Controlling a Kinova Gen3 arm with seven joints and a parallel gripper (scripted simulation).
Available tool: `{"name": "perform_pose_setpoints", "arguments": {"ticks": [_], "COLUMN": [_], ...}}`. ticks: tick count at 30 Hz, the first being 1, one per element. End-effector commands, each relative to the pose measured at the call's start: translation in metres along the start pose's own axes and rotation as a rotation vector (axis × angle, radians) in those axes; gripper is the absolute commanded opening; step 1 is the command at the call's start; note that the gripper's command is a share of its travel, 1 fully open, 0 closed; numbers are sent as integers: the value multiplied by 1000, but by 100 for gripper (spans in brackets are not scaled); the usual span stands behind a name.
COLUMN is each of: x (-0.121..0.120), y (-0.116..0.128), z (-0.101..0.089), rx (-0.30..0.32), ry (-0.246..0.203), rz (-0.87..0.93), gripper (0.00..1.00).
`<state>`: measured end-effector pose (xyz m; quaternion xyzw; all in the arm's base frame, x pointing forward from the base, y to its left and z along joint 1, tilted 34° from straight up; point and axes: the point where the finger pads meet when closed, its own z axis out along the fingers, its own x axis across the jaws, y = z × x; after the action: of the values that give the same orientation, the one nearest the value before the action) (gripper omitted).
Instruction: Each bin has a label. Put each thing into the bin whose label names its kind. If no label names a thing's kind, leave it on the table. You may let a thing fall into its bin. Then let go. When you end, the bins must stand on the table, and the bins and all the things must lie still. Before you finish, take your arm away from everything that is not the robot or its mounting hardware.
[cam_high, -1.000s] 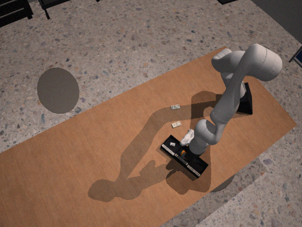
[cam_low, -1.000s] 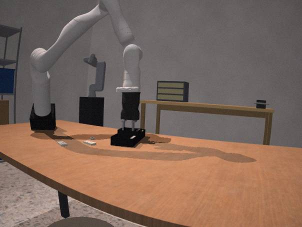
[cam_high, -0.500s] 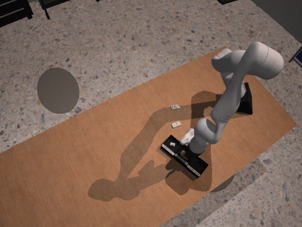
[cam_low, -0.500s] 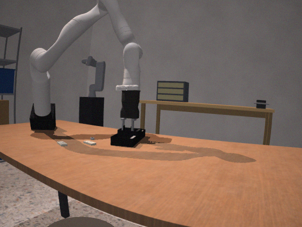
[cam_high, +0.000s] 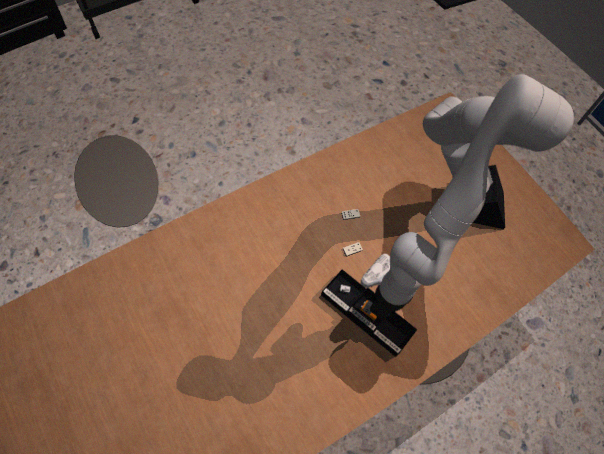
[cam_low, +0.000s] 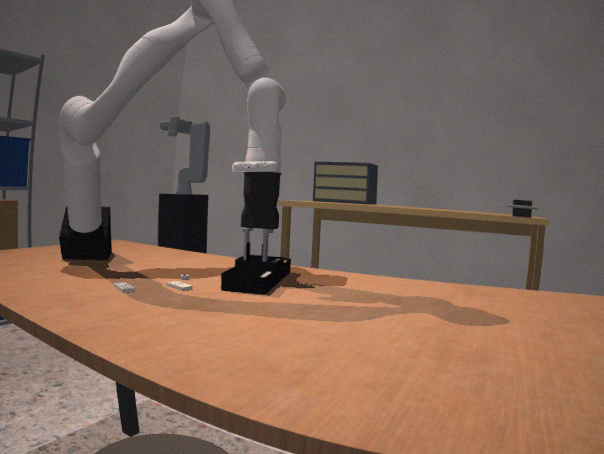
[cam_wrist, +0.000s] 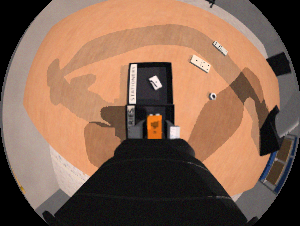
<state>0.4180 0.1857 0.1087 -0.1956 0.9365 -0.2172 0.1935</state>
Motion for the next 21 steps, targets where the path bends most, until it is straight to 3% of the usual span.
{"name": "perform_pose_setpoints", "arguments": {"ticks": [1,7,21], "x": [-2,-1,-1], "y": [2,2,3], "z": [-12,-29,-26], "rx": [-2,-2,-3], "ry": [-4,-4,-4], "rz": [-3,-3,-6], "gripper": [68,68,68]}}
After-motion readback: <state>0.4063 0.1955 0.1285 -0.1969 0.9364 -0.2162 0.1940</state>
